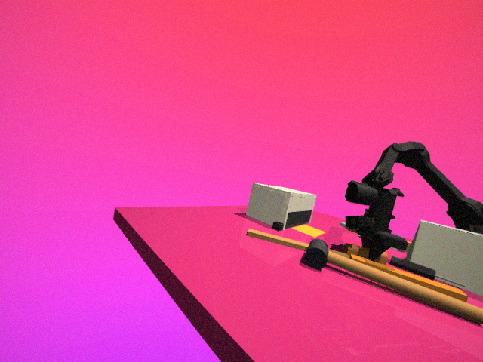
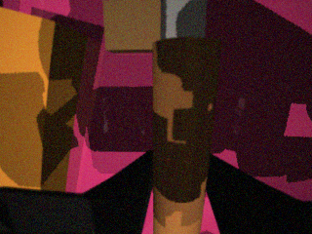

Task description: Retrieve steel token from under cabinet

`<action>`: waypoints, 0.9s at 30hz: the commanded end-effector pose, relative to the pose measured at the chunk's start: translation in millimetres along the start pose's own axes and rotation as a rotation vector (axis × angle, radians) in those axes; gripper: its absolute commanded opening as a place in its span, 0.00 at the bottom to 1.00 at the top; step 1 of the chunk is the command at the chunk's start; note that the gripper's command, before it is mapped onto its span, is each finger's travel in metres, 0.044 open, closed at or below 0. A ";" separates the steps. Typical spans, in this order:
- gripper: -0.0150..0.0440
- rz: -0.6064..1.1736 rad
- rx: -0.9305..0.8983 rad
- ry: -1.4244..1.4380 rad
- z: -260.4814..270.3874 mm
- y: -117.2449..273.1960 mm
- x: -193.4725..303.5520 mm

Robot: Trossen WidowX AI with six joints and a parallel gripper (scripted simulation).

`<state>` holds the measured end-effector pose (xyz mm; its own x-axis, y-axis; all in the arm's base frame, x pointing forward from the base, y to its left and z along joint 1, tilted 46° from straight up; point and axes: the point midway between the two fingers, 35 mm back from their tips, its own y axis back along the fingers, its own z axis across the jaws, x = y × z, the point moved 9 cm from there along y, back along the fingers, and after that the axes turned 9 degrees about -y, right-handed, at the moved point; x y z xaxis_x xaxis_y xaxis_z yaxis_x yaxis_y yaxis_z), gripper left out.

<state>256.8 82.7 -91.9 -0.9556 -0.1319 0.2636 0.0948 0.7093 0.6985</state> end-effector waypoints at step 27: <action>0.25 -0.002 -0.012 0.011 5.4 1.4 -2.7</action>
<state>258.3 84.3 -93.8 -0.9555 -0.1323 0.2635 0.0942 0.7098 0.6981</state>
